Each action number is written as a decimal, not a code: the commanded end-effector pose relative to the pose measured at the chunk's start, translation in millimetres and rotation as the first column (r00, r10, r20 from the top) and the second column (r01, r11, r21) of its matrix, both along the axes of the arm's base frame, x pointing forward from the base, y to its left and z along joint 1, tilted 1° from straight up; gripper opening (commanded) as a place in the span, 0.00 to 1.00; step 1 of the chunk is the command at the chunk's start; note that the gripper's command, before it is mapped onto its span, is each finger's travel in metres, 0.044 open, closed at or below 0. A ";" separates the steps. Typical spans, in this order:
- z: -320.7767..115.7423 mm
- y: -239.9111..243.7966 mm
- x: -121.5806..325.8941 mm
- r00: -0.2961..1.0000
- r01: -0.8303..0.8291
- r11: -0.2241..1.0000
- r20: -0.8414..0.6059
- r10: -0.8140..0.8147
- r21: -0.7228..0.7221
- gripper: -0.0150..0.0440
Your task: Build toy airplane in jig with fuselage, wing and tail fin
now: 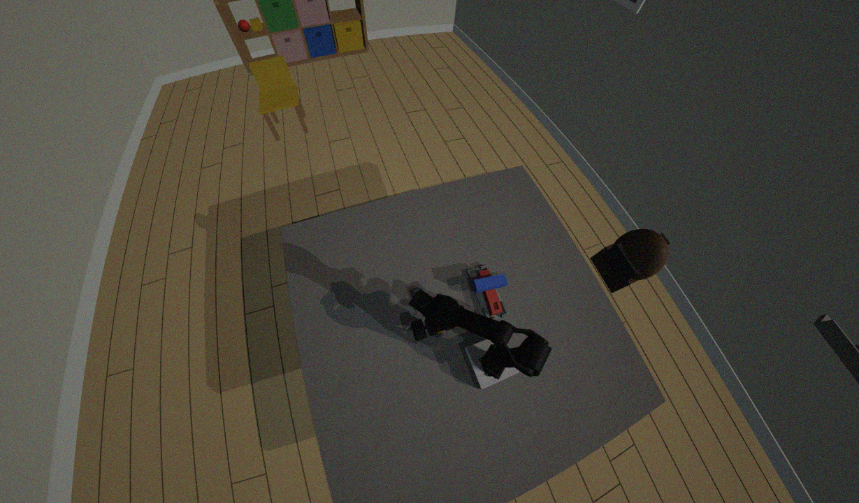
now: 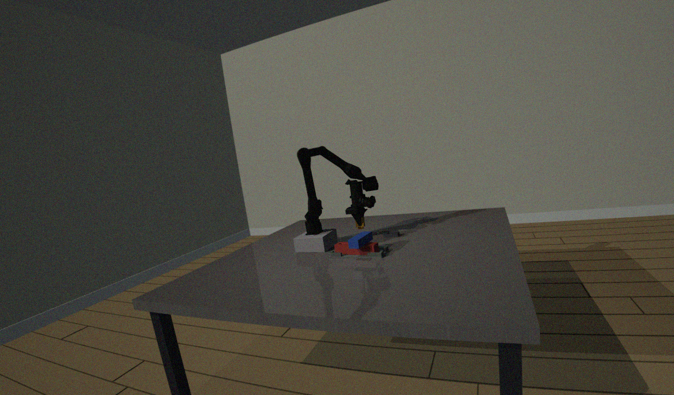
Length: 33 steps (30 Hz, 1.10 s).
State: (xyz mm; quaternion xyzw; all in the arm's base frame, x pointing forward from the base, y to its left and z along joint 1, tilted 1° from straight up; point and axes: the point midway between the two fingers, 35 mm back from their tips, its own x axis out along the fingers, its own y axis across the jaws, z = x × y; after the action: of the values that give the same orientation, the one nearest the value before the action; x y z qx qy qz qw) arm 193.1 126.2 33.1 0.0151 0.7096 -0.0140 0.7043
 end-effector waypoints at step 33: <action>84.9 -16.1 2.6 1.000 0.007 1.000 0.011 -0.007 0.010 0.25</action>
State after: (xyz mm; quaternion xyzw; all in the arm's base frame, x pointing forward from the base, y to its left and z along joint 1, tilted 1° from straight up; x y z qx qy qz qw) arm 191.6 115.2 117.4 0.0180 0.7069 -0.0142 0.7070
